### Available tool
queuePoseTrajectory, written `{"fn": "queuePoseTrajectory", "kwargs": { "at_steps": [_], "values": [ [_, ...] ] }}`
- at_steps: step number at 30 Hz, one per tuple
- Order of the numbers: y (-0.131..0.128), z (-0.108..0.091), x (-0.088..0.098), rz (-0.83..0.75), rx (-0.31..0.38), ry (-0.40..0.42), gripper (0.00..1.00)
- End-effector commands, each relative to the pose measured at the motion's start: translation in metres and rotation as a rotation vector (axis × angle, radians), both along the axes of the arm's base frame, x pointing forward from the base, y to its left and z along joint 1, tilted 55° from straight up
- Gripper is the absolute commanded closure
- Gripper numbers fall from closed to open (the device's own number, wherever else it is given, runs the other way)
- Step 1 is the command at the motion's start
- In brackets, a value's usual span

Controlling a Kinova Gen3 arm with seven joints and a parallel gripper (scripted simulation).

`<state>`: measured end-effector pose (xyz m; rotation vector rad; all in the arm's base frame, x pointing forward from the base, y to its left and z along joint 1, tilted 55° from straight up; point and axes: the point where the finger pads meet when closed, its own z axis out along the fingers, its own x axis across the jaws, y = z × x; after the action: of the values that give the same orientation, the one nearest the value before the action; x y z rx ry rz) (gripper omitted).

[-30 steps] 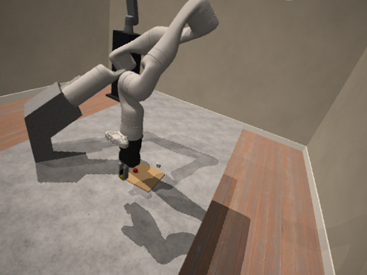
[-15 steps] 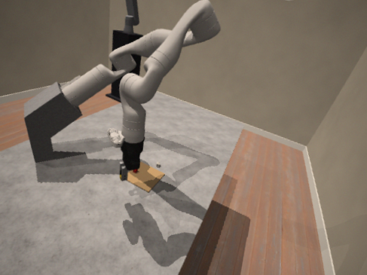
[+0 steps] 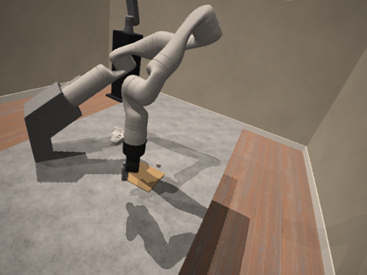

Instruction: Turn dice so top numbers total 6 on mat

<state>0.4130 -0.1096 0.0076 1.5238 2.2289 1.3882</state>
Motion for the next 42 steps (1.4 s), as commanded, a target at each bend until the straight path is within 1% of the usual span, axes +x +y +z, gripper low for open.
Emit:
{"fn": "queuePoseTrajectory", "kwargs": {
  "at_steps": [1, 7, 14, 23, 33, 42],
  "values": [
    [0.0006, 0.0007, 0.0014, -0.019, 0.02, 0.026, 0.66],
    [0.0015, 0.0026, 0.0033, -0.086, 0.082, 0.097, 0.66],
    [0.0022, 0.0041, 0.0047, -0.133, 0.125, 0.146, 0.66],
    [0.0024, 0.0047, 0.0053, -0.15, 0.141, 0.165, 0.66],
    [0.0025, 0.0048, 0.0053, -0.152, 0.142, 0.166, 0.66],
    [0.0032, 0.0042, 0.0049, -0.168, 0.16, 0.136, 0.66]
  ]
}}
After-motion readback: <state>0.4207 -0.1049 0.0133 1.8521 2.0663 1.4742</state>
